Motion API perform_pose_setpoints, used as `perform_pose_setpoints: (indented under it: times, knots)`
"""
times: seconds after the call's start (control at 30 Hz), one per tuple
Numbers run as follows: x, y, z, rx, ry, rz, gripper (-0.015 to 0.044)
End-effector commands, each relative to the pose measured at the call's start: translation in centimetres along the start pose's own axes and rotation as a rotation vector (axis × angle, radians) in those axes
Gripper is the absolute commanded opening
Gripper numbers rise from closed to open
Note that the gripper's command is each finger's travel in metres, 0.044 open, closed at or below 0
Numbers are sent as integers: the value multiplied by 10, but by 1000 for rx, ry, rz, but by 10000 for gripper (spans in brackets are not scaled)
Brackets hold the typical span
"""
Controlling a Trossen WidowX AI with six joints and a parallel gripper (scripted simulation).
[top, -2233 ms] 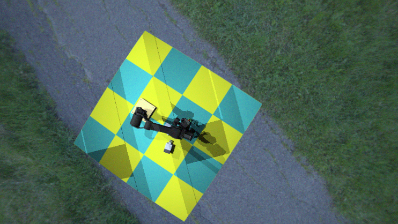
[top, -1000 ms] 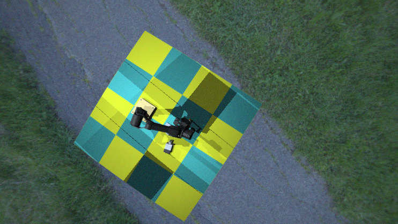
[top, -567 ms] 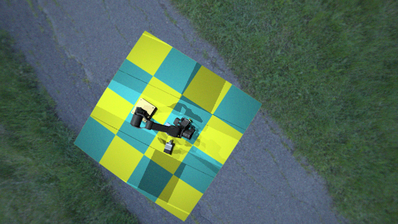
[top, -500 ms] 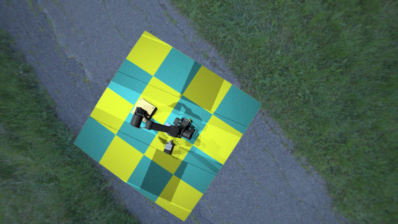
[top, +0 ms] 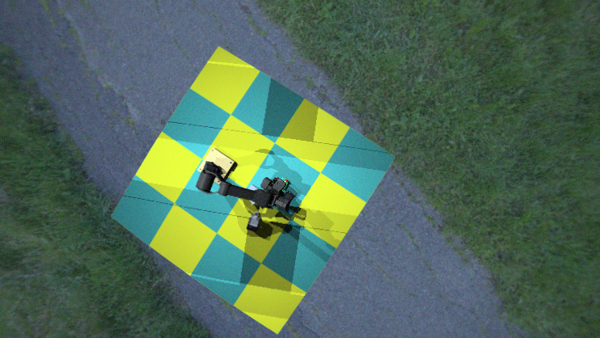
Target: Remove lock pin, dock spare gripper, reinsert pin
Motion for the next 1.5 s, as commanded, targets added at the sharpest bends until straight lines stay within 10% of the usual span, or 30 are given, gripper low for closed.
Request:
perform_pose_setpoints:
  times: [0.0, 1.47]
  knots:
    - [11, 4, -1, 1, -2, -1, 440]
    - [78, 20, 7, -26, 66, 31, 440]
Point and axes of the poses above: the point midway between the two fingers, 35 mm back from their tips, its own x axis back along the fingers, its own z axis across the jaws, y = z × x, the point moved 1 cm from there along x, back along the fingers, and after that the axes turned 11 degrees about -x, right-handed, at the moved point
